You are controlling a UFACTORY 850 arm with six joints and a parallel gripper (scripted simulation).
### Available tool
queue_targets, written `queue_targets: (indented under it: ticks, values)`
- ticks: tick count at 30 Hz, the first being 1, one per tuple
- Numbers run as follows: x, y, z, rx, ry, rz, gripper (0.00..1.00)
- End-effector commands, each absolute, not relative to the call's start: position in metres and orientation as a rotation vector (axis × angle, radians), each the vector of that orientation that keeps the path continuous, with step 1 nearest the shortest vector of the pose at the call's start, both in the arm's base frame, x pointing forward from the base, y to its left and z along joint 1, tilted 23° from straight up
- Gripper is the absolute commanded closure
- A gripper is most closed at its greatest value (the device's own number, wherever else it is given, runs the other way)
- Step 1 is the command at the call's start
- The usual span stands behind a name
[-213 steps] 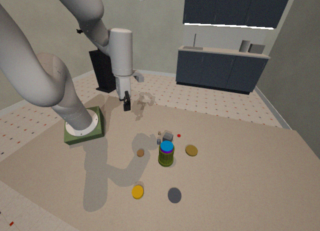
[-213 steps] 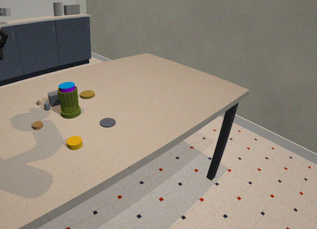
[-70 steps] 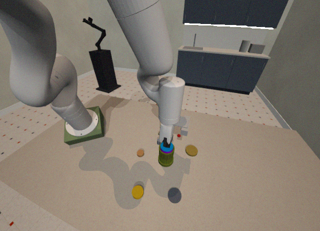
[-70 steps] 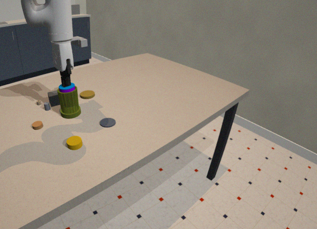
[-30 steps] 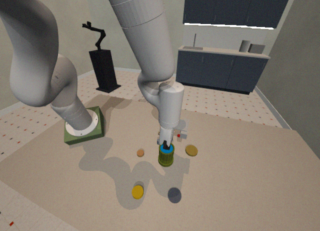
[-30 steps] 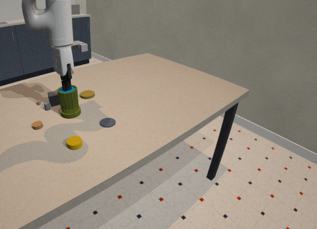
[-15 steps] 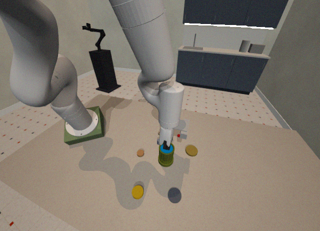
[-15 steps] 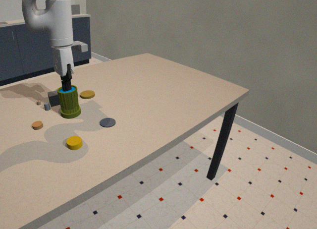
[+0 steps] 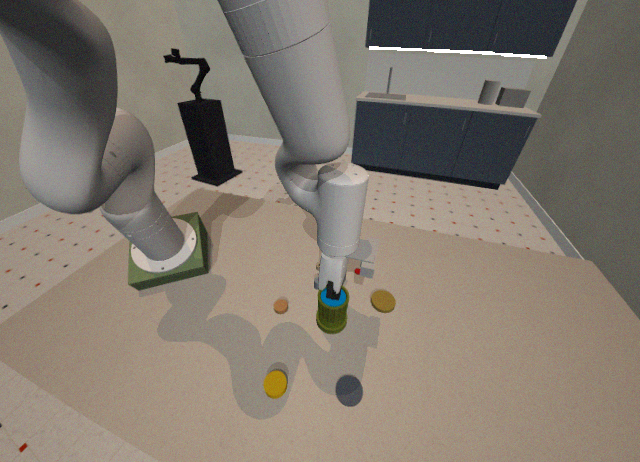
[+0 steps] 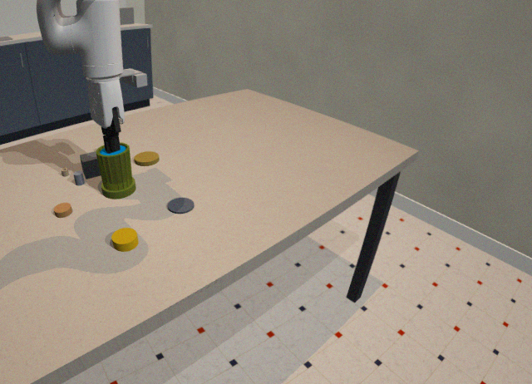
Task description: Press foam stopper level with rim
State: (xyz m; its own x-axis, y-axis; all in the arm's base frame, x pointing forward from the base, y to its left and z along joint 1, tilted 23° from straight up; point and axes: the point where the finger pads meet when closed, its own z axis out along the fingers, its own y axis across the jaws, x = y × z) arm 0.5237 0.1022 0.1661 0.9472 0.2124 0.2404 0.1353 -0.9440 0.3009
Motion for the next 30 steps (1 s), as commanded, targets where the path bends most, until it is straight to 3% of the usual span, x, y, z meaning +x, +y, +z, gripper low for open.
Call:
queue_targets:
  ticks: [1,30]
  values:
    - [0.524,0.103,0.167,2.819,0.257,0.395,1.00]
    - [0.520,0.106,0.179,2.819,0.257,0.395,1.00]
